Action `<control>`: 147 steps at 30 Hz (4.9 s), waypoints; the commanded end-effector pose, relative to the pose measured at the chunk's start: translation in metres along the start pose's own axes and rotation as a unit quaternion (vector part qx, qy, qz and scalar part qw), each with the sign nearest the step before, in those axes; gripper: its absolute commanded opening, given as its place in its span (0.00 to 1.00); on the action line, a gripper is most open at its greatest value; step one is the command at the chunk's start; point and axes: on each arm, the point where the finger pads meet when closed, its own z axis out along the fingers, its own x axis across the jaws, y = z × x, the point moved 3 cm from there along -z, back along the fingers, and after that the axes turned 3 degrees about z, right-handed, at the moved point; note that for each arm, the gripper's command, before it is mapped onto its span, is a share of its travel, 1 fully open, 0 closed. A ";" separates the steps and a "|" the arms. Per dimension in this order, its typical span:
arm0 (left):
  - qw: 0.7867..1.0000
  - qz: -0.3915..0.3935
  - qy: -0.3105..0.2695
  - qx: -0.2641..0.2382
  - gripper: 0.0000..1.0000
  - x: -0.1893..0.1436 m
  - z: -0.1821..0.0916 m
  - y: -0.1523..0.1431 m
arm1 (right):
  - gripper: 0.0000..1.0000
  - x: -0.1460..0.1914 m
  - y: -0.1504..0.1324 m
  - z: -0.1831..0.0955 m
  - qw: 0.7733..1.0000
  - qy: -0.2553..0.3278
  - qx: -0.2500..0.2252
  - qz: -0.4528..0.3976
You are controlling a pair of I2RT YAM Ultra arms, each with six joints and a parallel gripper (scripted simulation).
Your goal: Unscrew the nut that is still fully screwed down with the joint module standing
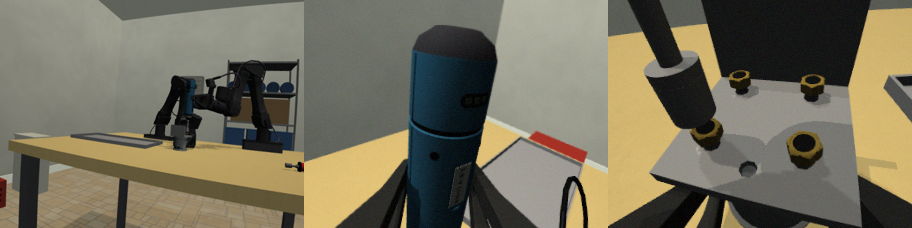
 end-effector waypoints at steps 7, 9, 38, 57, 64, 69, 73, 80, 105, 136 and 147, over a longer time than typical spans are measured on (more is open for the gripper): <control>0.997 -0.003 0.001 -0.071 0.42 -0.002 0.009 0.047 | 0.59 0.002 -0.002 0.003 1.000 0.001 0.005 -0.001; 0.997 -0.003 0.001 -0.071 0.42 -0.002 0.009 0.047 | 0.59 0.002 -0.002 0.003 1.000 0.001 0.005 -0.001; 0.999 -0.006 -0.001 -0.052 0.42 0.006 0.018 0.060 | 0.59 0.002 -0.002 0.003 1.000 0.001 0.005 -0.001; 1.000 -0.005 -0.001 -0.031 0.42 0.012 0.027 0.075 | 0.59 0.002 -0.002 0.003 1.000 0.001 0.005 -0.001; 1.000 -0.004 -0.001 -0.012 0.42 0.015 0.032 0.079 | 0.59 0.002 -0.002 0.003 1.000 0.001 0.005 -0.001; 1.000 -0.004 -0.002 -0.013 0.42 0.017 0.035 0.087 | 0.59 0.002 -0.002 0.003 1.000 0.001 0.005 -0.001; 1.000 -0.004 -0.004 -0.013 0.42 0.015 0.035 0.087 | 0.59 0.002 -0.002 0.003 1.000 0.001 0.005 -0.001; 1.000 -0.003 -0.002 0.005 0.42 0.020 0.040 0.092 | 0.59 0.002 -0.002 0.003 1.000 0.001 0.005 -0.001; 1.000 -0.003 -0.004 0.018 0.42 0.023 0.048 0.108 | 0.59 0.002 -0.002 0.003 1.000 0.001 0.005 -0.001; 1.000 -0.003 -0.004 0.025 0.42 0.022 0.017 0.107 | 0.59 0.002 -0.002 0.003 1.000 0.001 0.005 -0.001; 1.000 -0.003 -0.004 0.024 0.42 0.022 0.009 0.109 | 0.59 0.002 -0.002 0.003 1.000 0.001 0.005 -0.001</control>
